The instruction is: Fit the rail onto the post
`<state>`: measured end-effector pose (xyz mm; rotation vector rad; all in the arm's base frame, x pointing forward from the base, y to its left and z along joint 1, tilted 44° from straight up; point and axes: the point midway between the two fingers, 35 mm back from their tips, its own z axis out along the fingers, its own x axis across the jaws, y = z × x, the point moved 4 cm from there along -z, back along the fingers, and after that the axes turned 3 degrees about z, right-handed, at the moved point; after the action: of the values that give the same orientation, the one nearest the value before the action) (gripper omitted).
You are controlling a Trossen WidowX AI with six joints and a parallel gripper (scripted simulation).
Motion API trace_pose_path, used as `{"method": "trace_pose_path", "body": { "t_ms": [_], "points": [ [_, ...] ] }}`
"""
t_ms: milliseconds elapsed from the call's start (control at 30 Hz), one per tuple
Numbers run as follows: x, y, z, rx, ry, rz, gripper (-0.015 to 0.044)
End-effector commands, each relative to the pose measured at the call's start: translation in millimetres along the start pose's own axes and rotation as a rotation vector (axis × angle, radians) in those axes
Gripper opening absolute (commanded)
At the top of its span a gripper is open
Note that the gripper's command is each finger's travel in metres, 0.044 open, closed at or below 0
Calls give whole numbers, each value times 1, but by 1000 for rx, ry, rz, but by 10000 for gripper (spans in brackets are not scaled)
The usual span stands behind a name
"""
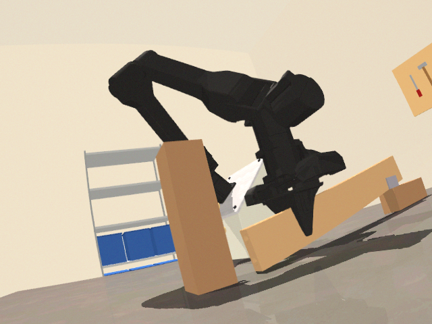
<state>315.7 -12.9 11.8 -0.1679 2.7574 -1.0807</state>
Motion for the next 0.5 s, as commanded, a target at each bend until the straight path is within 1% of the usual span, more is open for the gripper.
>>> {"method": "trace_pose_path", "body": {
  "t_ms": [0,467],
  "points": [
    [0,-1,0,5,1,-3,0],
    [0,0,-1,5,1,-3,0]
  ]
}}
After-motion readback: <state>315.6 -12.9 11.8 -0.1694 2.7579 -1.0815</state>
